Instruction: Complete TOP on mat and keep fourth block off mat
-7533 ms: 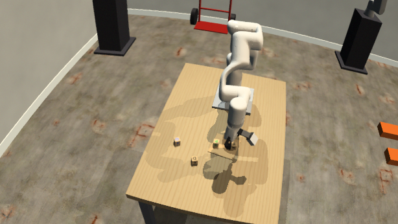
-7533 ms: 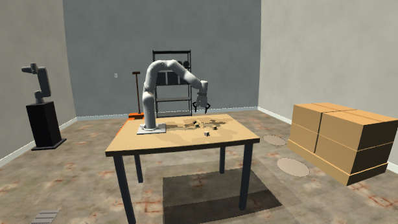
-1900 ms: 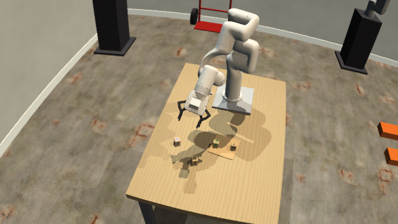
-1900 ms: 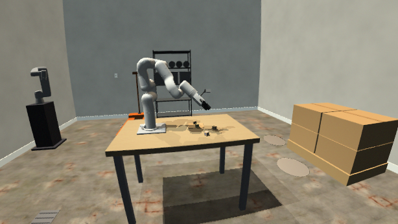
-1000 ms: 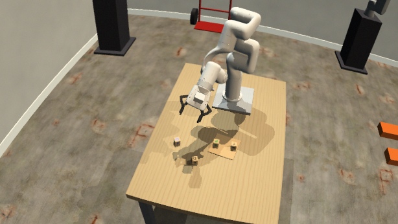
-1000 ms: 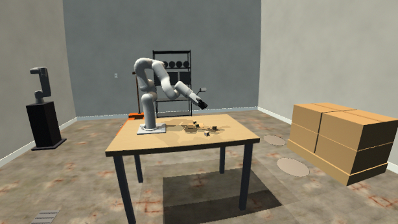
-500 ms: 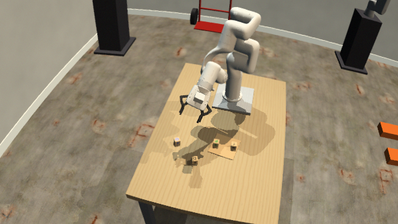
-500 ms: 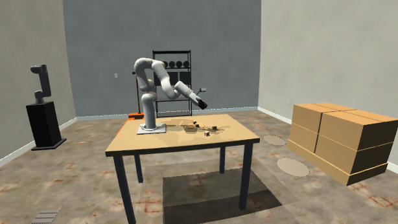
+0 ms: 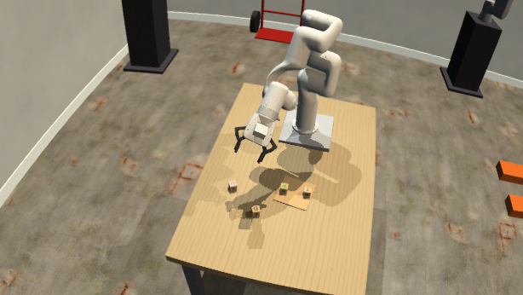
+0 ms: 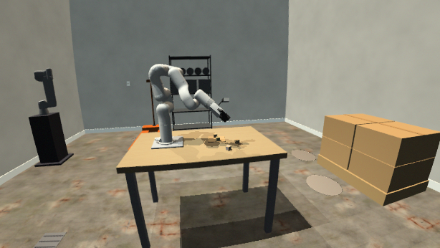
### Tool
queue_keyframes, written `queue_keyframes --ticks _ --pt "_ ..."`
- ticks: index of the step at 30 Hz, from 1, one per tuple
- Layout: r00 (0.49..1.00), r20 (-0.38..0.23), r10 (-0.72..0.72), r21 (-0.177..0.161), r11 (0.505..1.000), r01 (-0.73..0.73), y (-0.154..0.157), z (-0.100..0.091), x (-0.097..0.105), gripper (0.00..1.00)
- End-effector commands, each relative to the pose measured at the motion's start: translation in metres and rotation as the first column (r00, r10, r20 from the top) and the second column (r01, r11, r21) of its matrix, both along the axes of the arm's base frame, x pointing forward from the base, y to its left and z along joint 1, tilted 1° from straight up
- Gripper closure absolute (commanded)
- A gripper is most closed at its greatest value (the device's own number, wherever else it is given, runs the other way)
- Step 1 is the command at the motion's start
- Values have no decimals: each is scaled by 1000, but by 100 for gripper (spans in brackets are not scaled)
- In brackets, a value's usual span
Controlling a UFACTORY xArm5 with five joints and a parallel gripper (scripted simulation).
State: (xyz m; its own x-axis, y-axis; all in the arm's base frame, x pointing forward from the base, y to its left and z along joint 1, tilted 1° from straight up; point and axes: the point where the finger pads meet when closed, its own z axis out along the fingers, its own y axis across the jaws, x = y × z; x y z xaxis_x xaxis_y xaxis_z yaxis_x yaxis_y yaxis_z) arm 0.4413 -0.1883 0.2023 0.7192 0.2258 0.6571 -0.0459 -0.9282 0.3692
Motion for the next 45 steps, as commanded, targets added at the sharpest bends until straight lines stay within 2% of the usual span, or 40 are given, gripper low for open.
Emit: queue_keyframes --ticks 1,4,6,8,10,11,13,17,19,21,23,25,27,29,31,33,36,45 --pt "998 -61 15 -1 1000 -16 -7 -6 6 0" --pt "983 -179 49 6 999 -49 -18 -19 13 0" --pt "979 -194 54 8 999 -53 -20 -20 13 0" --pt "956 -281 85 23 996 -81 -28 -29 16 0" --pt "949 -302 92 27 996 -88 -30 -31 16 0" --pt "927 -356 116 42 993 -108 -35 -36 17 0" --pt "905 -403 137 57 991 -125 -39 -40 17 0" --pt "901 -410 141 60 990 -128 -40 -40 17 0" --pt "843 -502 193 103 981 -164 -47 -47 14 0" --pt "840 -505 196 105 981 -165 -48 -47 14 0" --pt "787 -568 241 146 970 -192 -53 -51 10 0" --pt "774 -581 252 156 968 -198 -54 -52 9 0" --pt "716 -630 300 203 954 -220 -58 -54 3 0" --pt "713 -633 302 206 953 -221 -58 -54 3 0" --pt "664 -665 342 247 940 -236 -61 -54 -2 0" --pt "664 -665 342 247 940 -236 -61 -54 -2 0" --pt "625 -685 373 281 928 -247 -63 -54 -7 0" --pt "618 -689 379 287 925 -248 -63 -54 -8 0"
